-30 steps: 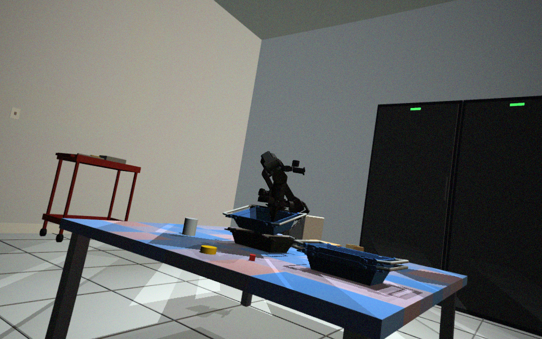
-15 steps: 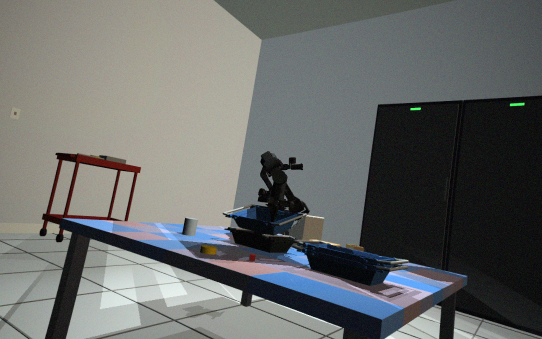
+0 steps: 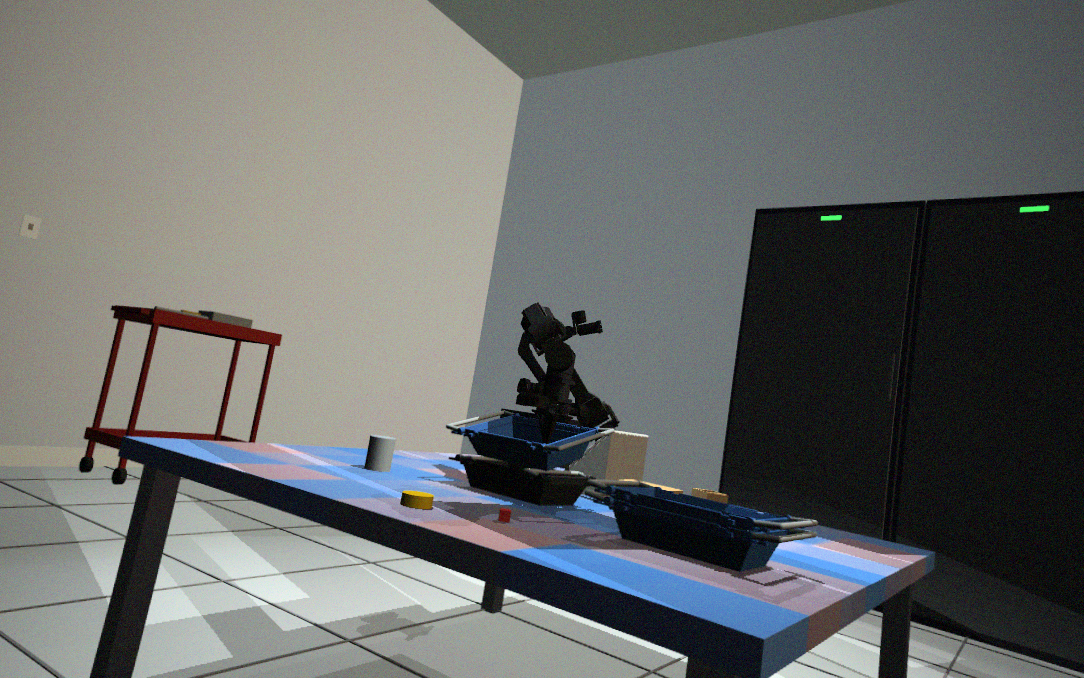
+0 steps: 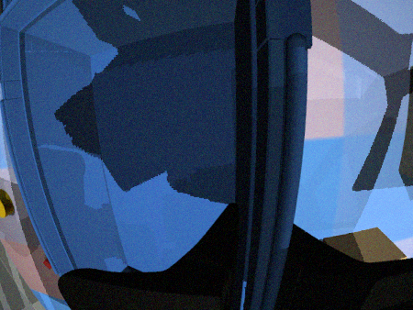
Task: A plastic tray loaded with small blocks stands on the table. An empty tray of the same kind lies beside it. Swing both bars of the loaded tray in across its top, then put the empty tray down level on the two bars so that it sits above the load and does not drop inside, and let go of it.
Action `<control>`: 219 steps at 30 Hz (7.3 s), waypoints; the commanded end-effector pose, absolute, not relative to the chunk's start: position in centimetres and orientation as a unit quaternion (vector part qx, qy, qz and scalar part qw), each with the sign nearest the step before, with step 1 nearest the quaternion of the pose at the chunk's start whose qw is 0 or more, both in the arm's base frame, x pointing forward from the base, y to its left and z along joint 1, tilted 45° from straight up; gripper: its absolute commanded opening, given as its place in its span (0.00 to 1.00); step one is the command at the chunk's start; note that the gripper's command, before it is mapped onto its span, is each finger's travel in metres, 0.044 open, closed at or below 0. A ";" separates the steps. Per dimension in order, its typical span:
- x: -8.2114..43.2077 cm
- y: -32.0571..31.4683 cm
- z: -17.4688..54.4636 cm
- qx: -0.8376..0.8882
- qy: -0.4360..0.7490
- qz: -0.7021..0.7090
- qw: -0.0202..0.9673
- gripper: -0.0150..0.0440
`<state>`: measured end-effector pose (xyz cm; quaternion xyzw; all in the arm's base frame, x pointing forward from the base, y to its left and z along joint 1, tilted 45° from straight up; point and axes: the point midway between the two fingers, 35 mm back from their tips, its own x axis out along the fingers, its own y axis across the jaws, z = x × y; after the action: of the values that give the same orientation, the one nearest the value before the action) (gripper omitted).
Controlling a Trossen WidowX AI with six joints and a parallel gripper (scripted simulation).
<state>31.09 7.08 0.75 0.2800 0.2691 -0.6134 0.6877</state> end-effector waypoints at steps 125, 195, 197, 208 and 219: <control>30.7 6.3 0.1 0.279 0.269 -0.614 0.687 0.25; 30.5 5.6 -0.5 0.279 0.270 -0.615 0.686 0.25; 30.4 5.4 -0.7 0.278 0.271 -0.617 0.685 0.25; 30.0 4.6 -1.1 0.274 0.273 -0.623 0.680 0.25; 30.0 4.6 -1.1 0.274 0.273 -0.623 0.680 0.25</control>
<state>30.55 5.45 -0.86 0.2807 0.2684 -0.6121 0.6889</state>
